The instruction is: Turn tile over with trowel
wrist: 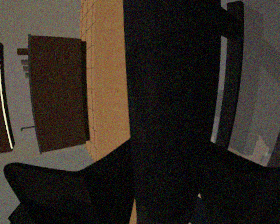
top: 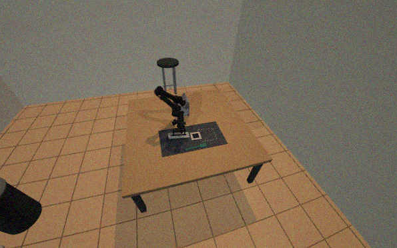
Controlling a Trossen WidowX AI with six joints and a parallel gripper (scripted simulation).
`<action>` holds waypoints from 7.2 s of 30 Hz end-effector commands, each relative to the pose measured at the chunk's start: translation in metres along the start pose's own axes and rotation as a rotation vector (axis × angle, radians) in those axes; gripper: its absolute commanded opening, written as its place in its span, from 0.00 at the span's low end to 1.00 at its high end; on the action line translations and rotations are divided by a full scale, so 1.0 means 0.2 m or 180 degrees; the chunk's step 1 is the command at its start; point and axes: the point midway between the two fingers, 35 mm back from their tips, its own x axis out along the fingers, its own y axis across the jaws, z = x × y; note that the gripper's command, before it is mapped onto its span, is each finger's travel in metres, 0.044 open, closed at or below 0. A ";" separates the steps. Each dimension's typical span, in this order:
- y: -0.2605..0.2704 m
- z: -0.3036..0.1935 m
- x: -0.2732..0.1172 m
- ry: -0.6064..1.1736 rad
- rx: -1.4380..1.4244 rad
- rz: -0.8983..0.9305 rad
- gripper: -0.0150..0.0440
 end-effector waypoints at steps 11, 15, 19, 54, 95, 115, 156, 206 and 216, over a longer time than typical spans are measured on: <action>-0.06 -0.01 0.07 0.0008 0.0001 0.0034 0.25; -0.09 -0.01 0.09 0.0007 0.0000 0.0035 0.25; -0.12 -0.01 0.11 0.0006 -0.0002 0.0035 0.25; -0.11 -0.26 0.10 0.0011 0.0004 0.0035 0.25; 0.14 -0.64 -0.11 0.0236 0.0276 0.0039 0.25; 0.20 -0.47 -0.15 0.0235 0.0274 0.0037 0.25; 0.22 -0.34 -0.19 0.0233 0.0271 0.0038 0.25; -0.09 0.29 0.09 0.2290 -0.1974 -0.0380 0.25; -0.18 0.52 -0.07 0.2976 -0.2279 0.0050 0.25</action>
